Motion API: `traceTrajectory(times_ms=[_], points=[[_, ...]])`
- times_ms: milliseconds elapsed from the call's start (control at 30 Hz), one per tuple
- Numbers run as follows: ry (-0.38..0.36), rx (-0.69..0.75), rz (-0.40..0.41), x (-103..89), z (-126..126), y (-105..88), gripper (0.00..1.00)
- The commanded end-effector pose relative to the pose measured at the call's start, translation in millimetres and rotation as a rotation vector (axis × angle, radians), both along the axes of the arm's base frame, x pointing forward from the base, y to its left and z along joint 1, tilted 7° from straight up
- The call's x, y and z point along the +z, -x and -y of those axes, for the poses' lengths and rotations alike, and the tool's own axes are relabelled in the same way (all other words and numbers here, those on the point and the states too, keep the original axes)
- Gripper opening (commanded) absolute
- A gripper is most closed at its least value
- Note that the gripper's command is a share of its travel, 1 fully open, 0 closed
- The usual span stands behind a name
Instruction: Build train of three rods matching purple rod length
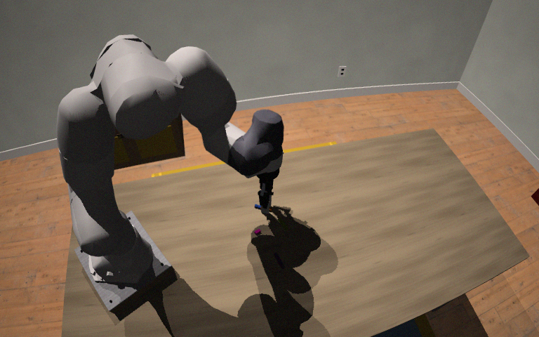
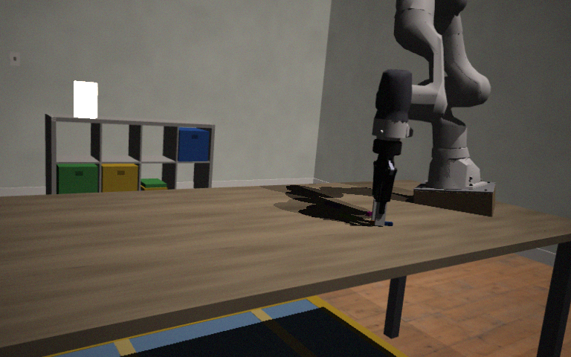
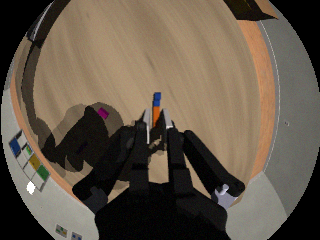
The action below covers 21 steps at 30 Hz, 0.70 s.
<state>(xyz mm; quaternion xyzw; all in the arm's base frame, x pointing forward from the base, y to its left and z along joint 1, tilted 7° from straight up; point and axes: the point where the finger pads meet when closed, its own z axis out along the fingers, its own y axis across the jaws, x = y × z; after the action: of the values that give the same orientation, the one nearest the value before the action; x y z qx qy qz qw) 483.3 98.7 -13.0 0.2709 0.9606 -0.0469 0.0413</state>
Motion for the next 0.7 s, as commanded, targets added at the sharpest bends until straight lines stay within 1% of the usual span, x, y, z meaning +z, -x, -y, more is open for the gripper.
traceTrajectory(times_ms=[0,167,433,500,667], points=[[0.0,-0.005,0.003,1.3,-0.1,-1.1,0.15],[0.0,-0.005,0.003,13.7,-1.5,-0.4,0.15],[0.0,-0.005,0.003,54.2,-6.1,1.9,0.15],[0.0,-0.005,0.003,54.2,-6.1,1.9,0.15],[0.0,-0.005,0.003,77.4,-8.7,3.2,0.15]])
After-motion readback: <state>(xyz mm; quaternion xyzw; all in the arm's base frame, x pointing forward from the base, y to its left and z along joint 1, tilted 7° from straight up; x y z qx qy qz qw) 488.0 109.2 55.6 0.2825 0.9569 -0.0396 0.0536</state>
